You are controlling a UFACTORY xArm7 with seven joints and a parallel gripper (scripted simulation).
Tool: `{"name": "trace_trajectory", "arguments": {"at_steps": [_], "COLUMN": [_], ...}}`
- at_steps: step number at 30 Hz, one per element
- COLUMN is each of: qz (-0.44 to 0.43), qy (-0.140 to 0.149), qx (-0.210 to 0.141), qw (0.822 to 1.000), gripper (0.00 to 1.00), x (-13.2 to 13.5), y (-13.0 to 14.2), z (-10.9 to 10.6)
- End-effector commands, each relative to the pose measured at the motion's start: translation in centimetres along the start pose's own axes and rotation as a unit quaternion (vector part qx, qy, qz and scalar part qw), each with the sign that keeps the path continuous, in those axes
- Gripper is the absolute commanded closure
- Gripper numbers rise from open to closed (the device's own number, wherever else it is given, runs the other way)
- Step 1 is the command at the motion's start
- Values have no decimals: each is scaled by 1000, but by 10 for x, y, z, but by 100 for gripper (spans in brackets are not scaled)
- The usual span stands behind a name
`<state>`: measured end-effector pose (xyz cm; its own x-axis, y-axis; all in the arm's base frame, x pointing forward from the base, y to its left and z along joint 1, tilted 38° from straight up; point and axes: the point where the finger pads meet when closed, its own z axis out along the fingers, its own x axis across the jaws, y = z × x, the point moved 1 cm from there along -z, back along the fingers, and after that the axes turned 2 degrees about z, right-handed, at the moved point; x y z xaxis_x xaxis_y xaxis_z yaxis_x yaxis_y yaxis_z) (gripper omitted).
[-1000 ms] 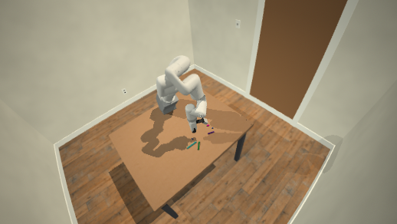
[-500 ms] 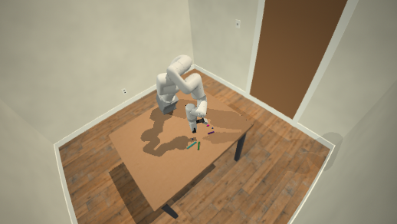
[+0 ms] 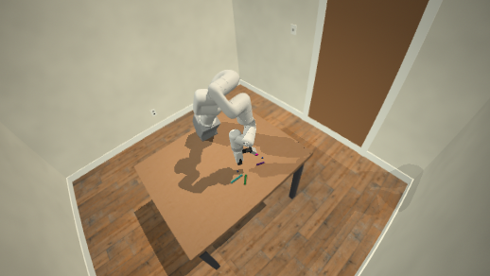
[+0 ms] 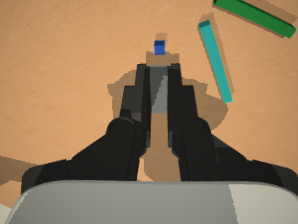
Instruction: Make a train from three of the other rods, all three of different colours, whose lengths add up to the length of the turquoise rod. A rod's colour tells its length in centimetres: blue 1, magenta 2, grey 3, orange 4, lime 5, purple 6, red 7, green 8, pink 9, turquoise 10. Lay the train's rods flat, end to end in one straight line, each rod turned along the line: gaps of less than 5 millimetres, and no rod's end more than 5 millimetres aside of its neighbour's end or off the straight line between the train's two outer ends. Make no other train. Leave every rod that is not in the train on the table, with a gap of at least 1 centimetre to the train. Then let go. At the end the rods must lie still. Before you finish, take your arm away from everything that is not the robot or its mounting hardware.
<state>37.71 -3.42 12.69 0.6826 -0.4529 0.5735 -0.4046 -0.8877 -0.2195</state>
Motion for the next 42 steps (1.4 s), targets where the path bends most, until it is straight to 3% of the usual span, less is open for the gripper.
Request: {"name": "trace_trajectory", "arguments": {"at_steps": [1,17,42], "qz": [0,0,0], "qy": [5,5,5], "qx": [-4,-4,-4], "qw": [1000,1000,1000], "gripper": [96,96,96], "x": [0,0,1], "y": [0,0,0], "z": [8,35,56]}}
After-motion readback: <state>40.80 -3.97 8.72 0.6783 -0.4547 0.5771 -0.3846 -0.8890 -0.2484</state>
